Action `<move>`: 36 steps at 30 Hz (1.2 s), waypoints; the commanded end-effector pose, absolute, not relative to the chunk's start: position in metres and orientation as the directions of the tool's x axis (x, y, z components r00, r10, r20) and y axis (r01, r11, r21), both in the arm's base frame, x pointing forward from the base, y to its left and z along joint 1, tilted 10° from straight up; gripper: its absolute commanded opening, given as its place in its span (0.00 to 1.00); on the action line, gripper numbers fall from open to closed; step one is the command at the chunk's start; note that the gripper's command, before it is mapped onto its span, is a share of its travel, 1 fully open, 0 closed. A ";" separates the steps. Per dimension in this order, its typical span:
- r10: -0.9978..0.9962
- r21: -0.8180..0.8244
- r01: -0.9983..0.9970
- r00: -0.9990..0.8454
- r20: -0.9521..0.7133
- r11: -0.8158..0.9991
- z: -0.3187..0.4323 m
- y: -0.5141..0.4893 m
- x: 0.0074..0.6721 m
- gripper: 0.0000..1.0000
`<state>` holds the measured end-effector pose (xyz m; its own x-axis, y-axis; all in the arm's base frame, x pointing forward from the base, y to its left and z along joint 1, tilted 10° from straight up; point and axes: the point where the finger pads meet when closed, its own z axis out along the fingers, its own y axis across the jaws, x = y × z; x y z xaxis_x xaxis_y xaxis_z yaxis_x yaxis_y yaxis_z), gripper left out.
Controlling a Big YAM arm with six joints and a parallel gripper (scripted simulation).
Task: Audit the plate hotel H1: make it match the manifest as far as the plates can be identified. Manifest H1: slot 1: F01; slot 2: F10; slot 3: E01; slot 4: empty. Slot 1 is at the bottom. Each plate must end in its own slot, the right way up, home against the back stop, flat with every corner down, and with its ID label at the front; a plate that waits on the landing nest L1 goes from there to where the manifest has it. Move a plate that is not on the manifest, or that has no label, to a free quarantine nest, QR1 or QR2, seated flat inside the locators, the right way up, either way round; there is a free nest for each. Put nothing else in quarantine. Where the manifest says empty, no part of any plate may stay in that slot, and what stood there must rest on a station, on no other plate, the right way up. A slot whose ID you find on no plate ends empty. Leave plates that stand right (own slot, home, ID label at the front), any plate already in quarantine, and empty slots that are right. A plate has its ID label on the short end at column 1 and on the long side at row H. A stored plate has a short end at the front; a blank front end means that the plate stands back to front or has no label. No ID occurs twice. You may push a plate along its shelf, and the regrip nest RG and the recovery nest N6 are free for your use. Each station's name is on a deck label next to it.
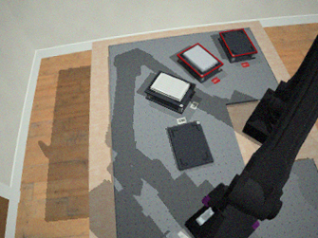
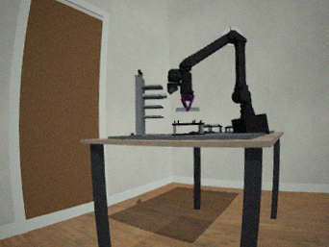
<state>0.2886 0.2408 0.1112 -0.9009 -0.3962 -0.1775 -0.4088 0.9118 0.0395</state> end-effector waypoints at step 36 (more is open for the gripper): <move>-0.386 0.059 -0.409 -0.892 -0.235 0.910 0.224 0.244 0.289 0.86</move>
